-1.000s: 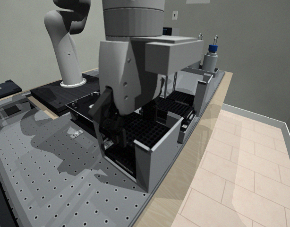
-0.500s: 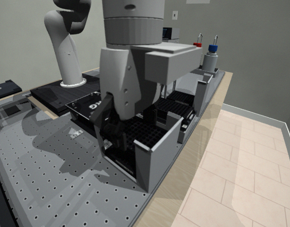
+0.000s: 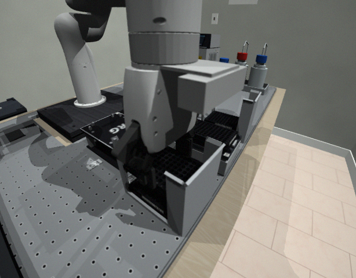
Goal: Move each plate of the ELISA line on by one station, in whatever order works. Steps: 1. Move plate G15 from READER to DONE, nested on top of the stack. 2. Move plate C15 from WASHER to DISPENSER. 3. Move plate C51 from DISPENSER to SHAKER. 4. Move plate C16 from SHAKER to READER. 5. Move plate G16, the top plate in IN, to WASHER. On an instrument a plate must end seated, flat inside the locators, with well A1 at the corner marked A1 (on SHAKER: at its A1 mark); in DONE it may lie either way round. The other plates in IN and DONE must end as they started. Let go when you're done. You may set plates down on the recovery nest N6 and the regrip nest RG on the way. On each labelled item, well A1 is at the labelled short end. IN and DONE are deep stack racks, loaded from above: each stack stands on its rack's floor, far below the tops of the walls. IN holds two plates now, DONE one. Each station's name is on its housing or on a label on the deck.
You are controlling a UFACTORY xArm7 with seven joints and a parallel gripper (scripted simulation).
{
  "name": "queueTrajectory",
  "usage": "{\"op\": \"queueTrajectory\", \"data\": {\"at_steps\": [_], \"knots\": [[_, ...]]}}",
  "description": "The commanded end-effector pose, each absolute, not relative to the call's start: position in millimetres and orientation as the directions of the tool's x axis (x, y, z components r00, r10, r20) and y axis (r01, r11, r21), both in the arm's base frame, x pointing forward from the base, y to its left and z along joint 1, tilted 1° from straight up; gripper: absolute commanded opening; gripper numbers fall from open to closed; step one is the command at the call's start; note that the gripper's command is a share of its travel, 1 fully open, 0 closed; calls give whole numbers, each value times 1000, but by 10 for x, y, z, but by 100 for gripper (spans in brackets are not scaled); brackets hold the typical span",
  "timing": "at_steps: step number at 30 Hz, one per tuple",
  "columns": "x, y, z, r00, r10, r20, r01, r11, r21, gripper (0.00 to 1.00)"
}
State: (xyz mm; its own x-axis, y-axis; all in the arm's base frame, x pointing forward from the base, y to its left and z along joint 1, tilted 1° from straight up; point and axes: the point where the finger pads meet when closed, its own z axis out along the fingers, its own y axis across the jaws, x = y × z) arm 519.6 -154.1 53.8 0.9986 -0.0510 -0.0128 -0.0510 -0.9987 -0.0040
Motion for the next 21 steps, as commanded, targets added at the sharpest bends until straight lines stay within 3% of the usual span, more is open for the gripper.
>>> {"op": "queueTrajectory", "data": {"at_steps": [1, 21], "knots": [[5214, -1549, 534, 999, -51, -7, -51, -999, -3, 0], [5213, -1548, 414, 999, -51, -7, -51, -999, -3, 0]]}}
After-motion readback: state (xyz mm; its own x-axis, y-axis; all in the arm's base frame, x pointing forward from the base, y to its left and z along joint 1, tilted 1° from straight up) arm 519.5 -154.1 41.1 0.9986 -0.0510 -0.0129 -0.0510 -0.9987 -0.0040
